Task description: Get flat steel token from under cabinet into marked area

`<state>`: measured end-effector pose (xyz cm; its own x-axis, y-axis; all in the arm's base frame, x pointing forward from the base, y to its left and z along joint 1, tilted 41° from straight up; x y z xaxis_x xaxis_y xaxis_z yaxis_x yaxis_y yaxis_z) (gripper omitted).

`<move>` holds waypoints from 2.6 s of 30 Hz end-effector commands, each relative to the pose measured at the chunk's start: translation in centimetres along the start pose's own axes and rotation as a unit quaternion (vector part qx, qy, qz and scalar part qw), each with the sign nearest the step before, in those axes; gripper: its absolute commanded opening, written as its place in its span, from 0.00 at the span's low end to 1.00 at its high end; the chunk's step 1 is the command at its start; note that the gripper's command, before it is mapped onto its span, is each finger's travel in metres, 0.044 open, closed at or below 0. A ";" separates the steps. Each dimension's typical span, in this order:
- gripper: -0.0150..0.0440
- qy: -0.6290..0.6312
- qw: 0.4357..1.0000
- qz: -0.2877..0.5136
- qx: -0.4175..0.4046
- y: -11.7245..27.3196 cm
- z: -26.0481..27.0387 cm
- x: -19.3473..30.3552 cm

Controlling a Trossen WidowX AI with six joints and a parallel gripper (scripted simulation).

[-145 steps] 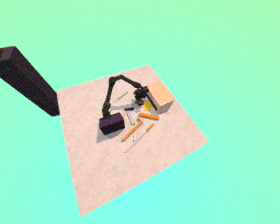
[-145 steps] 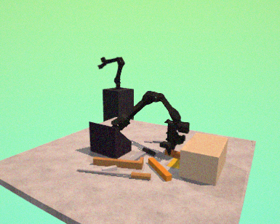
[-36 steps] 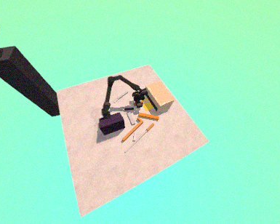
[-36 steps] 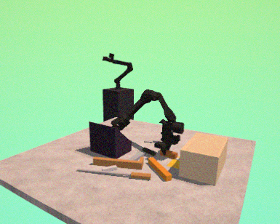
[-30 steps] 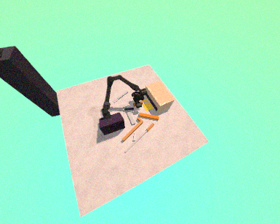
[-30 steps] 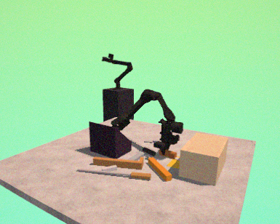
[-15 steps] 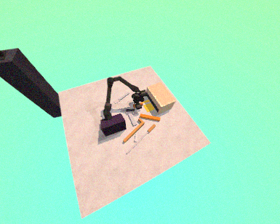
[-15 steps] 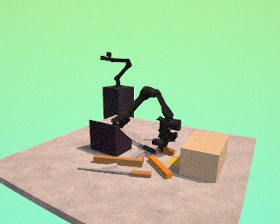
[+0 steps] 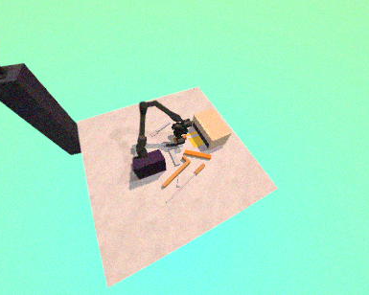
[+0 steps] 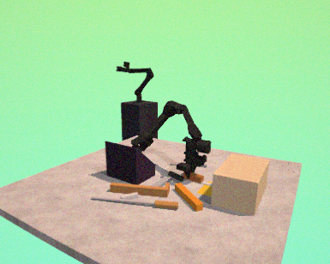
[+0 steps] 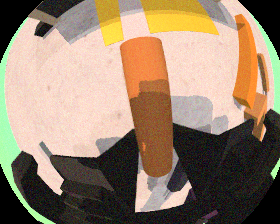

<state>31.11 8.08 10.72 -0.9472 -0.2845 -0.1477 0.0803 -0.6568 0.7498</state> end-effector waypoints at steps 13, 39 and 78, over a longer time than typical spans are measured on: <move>0.25 -0.002 1.000 0.001 0.000 -0.1 0.5 1.9; 0.25 -0.003 1.000 0.002 0.000 -0.1 1.3 4.7; 0.25 -0.004 1.000 0.003 0.000 -0.1 2.7 9.2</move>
<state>22.22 7.45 11.06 -0.9473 -0.2856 -0.1453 0.0829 -0.6564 0.7499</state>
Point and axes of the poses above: the point midway between the two fingers, 35 mm back from their tips, its own y axis back along the fingers, its own z axis across the jaws, x = y × z, the point moved 10 cm from there along y, back along the fingers, and after that the axes turned 14 degrees about y, right-handed, at the moved point
